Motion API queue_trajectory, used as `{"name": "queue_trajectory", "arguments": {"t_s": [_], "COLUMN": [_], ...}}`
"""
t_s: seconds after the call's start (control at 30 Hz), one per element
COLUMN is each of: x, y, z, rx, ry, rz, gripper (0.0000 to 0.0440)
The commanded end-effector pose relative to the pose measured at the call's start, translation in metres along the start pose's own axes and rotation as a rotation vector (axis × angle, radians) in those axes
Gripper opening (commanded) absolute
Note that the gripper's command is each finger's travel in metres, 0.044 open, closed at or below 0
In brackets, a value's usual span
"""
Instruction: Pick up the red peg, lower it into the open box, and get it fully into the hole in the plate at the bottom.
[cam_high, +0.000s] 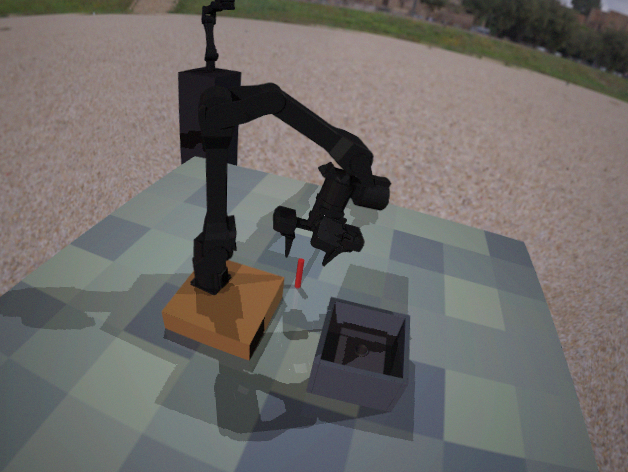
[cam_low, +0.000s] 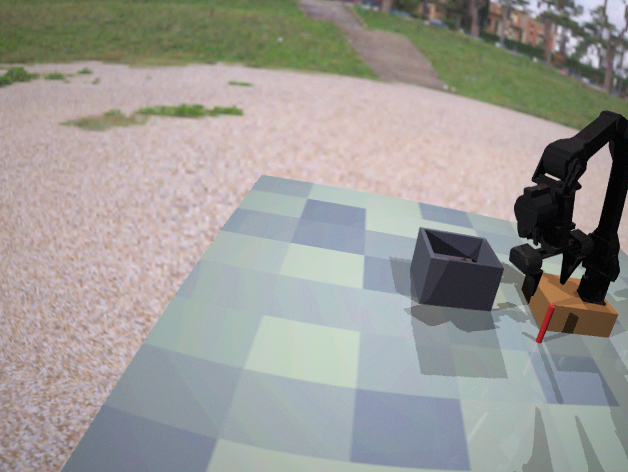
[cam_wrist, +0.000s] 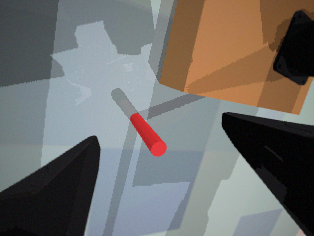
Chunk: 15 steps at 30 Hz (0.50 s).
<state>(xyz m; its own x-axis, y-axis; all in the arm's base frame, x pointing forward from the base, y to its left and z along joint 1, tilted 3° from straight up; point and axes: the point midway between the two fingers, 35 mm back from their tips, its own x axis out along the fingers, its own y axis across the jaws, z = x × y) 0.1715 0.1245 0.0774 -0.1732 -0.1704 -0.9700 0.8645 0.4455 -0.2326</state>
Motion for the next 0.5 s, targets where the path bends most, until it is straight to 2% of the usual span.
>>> {"name": "queue_trajectory", "arguments": {"t_s": [0.0,0.3,0.47], "x": [0.014,0.057,0.073], "y": [0.001,0.013,0.016], "z": [-0.003,-0.012,-0.015], "rx": [0.007,0.013,0.028], "ry": [0.012,0.04,0.054], "rz": [0.016,0.102,0.131], "gripper": [0.0403,0.0413,0.0394]}}
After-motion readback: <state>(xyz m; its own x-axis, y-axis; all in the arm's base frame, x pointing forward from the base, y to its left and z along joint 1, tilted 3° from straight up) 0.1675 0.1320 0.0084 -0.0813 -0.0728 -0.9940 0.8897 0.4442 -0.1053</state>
